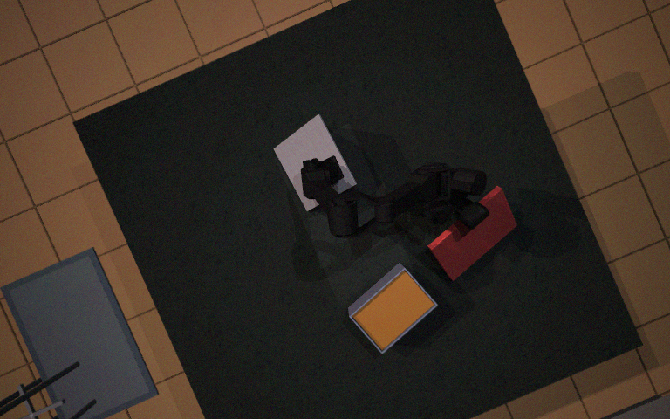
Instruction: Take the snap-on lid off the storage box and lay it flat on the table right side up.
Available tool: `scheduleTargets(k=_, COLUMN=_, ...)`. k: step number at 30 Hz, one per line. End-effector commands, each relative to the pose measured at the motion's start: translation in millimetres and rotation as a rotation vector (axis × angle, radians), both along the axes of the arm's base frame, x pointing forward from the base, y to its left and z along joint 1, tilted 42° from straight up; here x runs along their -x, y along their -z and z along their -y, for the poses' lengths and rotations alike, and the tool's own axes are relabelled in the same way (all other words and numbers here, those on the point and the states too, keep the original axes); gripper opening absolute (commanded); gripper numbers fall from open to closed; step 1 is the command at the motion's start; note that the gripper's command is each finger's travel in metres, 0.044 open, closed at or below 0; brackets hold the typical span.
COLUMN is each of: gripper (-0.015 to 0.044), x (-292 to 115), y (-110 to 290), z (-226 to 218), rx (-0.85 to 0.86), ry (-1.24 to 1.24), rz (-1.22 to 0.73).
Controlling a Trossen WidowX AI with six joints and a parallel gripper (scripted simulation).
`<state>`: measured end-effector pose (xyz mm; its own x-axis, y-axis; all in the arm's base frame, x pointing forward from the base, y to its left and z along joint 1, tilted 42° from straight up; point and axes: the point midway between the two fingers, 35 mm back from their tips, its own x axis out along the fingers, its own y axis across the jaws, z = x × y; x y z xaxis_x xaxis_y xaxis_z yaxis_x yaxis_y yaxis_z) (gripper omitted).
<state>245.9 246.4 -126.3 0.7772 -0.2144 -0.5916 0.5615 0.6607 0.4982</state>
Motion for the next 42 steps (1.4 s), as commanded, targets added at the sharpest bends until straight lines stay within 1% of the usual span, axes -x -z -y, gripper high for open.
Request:
scheduleTargets(k=1, gripper=0.0000, x=-0.4, y=1.9, z=0.8, rx=-0.004, ry=-0.003, rz=0.000)
scheduleTargets(k=42, gripper=0.0000, x=-2.9, y=26.9, z=22.4, rx=-0.003, ry=-0.003, rz=0.001)
